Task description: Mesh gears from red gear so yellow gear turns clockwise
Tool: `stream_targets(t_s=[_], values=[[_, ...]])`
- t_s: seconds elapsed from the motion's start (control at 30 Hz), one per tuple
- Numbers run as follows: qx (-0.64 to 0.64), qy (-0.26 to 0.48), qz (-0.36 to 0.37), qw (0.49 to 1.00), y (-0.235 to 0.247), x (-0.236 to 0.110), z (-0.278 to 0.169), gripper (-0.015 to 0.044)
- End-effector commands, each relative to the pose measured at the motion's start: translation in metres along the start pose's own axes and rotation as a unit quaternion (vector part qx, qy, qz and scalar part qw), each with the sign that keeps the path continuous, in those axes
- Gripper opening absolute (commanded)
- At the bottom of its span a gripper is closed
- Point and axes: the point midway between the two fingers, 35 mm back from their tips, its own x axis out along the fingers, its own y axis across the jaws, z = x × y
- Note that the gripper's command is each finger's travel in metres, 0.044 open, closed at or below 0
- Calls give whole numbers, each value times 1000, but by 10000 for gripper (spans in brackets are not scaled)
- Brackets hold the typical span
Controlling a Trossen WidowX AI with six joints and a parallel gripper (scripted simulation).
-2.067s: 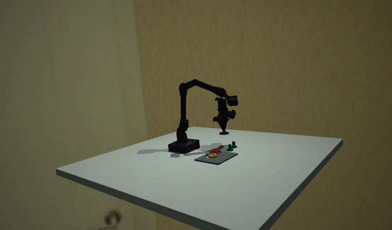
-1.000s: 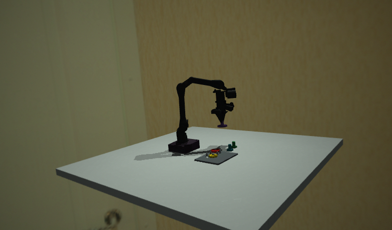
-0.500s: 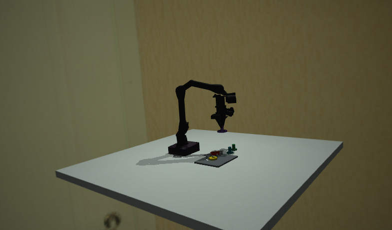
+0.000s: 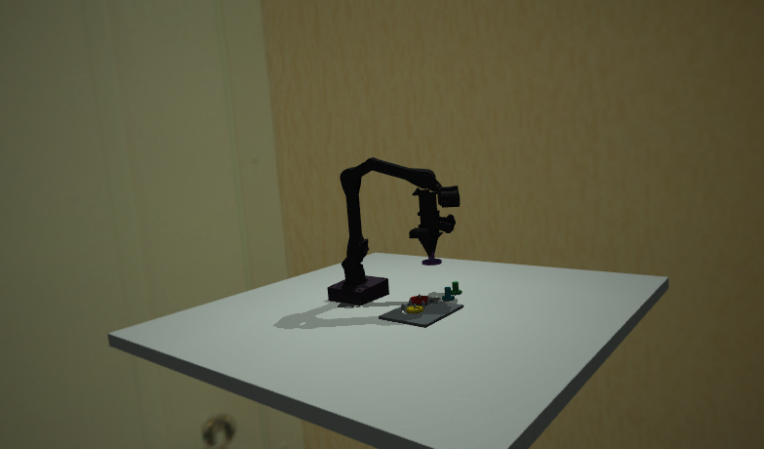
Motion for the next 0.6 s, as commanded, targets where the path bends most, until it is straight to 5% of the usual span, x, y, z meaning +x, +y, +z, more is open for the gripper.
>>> stream_targets(t_s=[0.0, 0.57], values=[[-1, 2, -2, 1000, -10, 5, 0, 0], [-1, 2, -4, 1000, -45, 19, 3, 0]])
